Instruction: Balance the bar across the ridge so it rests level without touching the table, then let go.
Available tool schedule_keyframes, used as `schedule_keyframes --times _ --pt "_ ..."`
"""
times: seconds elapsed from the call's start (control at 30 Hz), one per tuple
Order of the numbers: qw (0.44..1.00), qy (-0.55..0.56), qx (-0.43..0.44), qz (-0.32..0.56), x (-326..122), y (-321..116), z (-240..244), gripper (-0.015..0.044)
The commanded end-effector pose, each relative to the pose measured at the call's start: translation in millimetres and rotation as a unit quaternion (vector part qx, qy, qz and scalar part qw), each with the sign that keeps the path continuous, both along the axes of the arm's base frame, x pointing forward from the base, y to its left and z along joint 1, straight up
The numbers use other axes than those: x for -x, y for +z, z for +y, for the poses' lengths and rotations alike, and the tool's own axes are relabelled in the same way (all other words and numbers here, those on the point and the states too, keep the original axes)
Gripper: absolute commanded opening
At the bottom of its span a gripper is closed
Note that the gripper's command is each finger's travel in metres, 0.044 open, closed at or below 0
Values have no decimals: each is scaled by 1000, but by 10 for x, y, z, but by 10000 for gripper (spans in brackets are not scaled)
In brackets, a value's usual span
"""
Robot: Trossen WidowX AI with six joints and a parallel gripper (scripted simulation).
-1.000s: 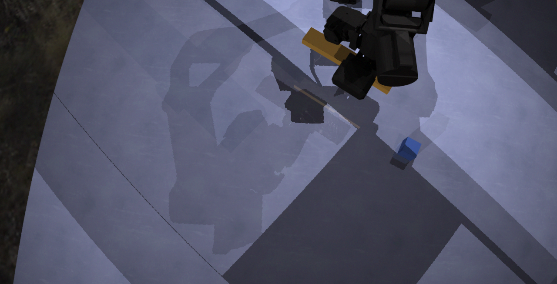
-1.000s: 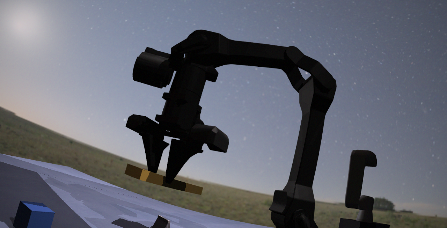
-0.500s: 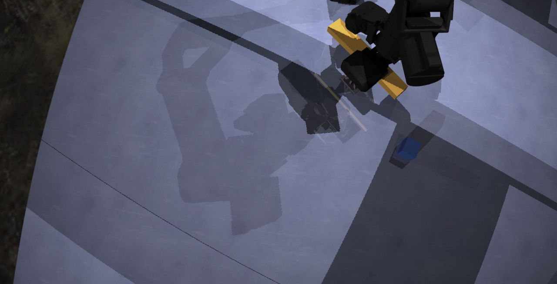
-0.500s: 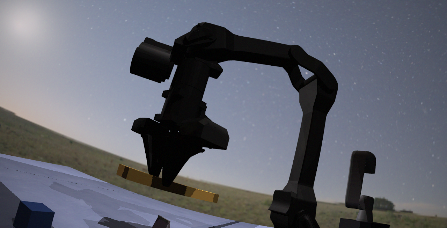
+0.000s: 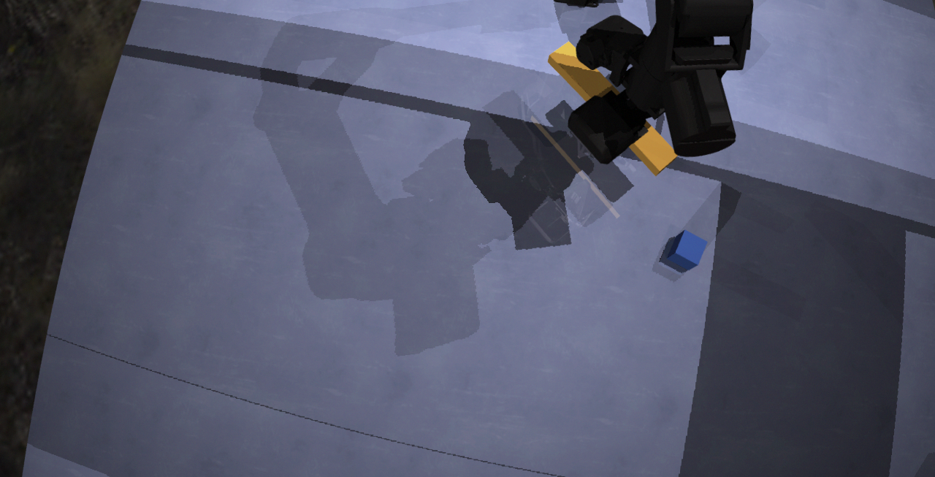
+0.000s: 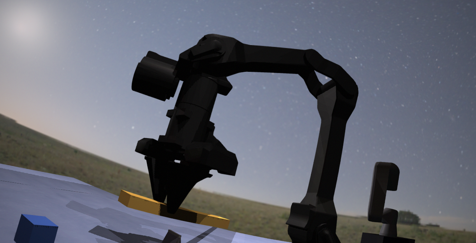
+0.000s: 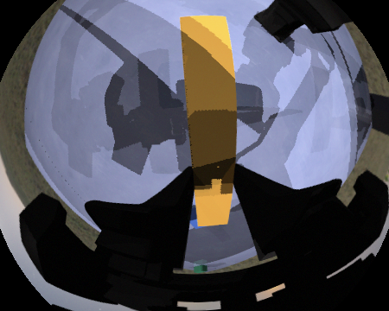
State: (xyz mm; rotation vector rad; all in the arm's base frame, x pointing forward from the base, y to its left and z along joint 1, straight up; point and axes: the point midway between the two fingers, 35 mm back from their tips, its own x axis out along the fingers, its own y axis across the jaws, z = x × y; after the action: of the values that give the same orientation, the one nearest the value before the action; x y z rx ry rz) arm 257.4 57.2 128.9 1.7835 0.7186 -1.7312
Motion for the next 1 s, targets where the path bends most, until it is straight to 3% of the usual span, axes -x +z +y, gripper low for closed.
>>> schedule_keyframes --times 0.0,0.97 --pt "1000 -2 -2 2 1 -77 -5 0" --pt "1000 -3 -2 2 -9 -176 -22 0"
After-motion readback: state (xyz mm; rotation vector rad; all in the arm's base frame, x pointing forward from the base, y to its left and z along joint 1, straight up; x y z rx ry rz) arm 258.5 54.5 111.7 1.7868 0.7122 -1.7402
